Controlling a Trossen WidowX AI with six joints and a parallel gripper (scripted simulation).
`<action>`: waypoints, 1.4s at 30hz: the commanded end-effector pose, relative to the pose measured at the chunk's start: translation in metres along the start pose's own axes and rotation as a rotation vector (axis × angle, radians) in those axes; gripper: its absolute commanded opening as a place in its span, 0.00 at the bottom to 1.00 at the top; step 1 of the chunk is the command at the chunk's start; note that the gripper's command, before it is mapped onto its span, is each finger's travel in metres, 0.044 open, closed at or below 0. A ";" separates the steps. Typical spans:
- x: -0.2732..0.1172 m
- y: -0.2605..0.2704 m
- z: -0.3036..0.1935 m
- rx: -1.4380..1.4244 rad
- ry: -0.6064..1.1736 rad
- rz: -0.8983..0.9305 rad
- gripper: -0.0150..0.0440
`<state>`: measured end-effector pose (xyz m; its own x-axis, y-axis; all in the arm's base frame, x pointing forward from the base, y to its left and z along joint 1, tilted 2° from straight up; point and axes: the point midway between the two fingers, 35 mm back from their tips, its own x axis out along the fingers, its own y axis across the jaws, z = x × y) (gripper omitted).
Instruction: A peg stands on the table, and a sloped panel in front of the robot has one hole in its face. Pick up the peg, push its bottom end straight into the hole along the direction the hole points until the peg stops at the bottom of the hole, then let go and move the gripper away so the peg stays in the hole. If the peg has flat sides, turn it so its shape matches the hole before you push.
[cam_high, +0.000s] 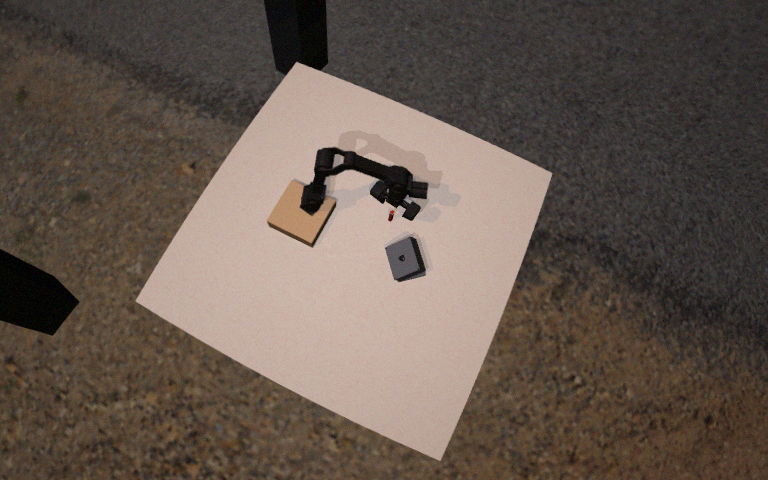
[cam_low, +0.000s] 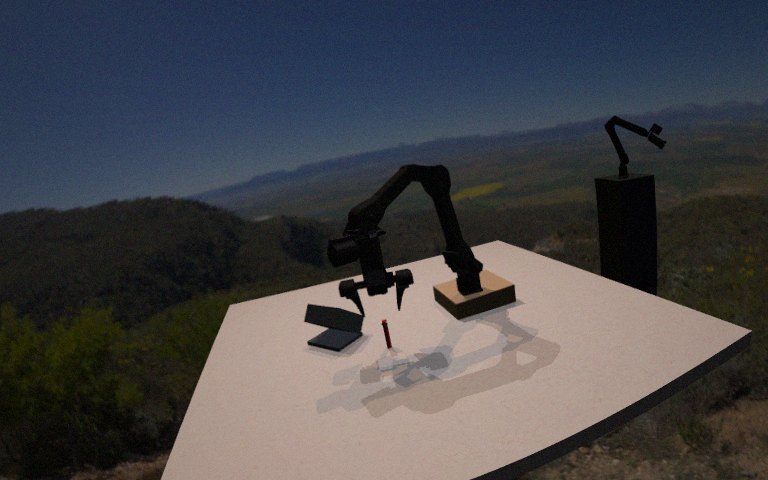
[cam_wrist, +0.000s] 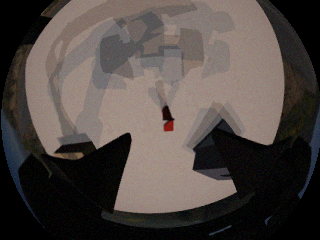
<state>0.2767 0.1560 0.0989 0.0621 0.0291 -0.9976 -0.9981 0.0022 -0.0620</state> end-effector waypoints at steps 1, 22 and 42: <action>0.004 0.000 -0.003 -0.007 0.012 0.009 1.00; 0.038 0.000 -0.001 -0.007 0.012 0.009 1.00; 0.061 0.002 -0.001 -0.006 0.006 0.009 0.96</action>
<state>0.2780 0.1564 0.0376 0.0516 0.0228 -0.9984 -0.9987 -0.0037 -0.0517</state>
